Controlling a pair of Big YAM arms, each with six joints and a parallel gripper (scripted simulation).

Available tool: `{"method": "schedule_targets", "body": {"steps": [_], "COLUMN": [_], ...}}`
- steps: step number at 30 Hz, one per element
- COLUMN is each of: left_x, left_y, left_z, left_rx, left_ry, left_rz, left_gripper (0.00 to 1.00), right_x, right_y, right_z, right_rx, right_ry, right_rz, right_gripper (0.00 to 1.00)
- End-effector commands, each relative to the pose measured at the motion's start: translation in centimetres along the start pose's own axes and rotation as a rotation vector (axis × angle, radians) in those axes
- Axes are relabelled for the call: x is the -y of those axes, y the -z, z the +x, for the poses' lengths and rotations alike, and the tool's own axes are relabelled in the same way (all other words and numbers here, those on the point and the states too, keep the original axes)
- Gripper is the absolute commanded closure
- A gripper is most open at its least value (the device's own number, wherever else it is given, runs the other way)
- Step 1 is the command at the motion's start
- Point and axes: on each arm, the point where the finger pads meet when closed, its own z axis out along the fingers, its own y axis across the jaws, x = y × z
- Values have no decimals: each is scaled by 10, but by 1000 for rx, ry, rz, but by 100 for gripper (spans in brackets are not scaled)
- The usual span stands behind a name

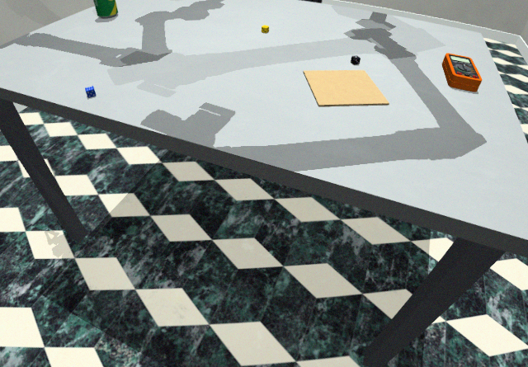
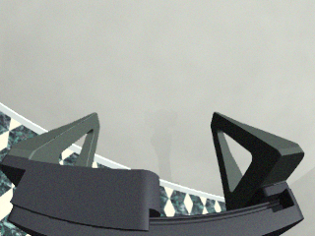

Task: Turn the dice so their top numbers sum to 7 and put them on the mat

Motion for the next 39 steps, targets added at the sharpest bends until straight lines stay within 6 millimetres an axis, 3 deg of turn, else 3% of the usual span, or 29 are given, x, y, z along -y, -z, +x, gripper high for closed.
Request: {"method": "schedule_targets", "body": {"steps": [1, 3, 4, 6, 8, 11, 12, 15, 16, 20, 21, 23, 27, 31, 39], "left_x": [-30, -48, -52, -60, -60, -72, -72, -78, -80, -83, -84, -79, -78, -81, -80], "left_y": [8, -3, -17, -3, -3, -9, -9, -17, -23, -37, -41, -32, -35, -53, -52], "left_z": [-47, -67, -55, -96, -96, -133, -133, -163, -159, -187, -183, -205, -213, -213, -218], "left_rx": [1, -3, -12, 2, 2, 4, 4, 5, 3, 2, 0, 6, 6, 1, 2], "left_ry": [-164, -216, -198, -281, -281, -368, -368, -442, -436, -510, -506, -550, -573, -586, -587], "left_rz": [2, 8, 27, -2, -2, -9, -9, -13, -7, -6, -1, -19, -20, -4, -8], "left_gripper": [0, 0, 0, 0, 0, 0, 0, 0, 0, 0, 0, 0, 0, 0, 0], "right_x": [5, 5, 5, 5, 5, 5, 5, 5, 5, 5, 5, 5, 5, 5, 5], "right_y": [3, 3, 3, 3, 3, 3, 3, 3, 3, 3, 3, 3, 3, 3, 3], "right_z": [-42, -42, -42, -42, -42, -42, -42, -42, -42, -42, -42, -42, -42, -42, -42], "right_rx": [63, 63, 63, 63, 63, 63, 63, 63, 63, 63, 63, 63, 63, 63, 63], "right_ry": [0, 0, 0, 0, 0, 0, 0, 0, 0, 0, 0, 0, 0, 0, 0], "right_rz": [11, 11, 11, 11, 11, 11, 11, 11, 11, 11, 11, 11, 11, 11, 11], "right_gripper": [0, 0, 0, 0, 0, 0, 0, 0, 0, 0, 0, 0, 0, 0, 0]}}
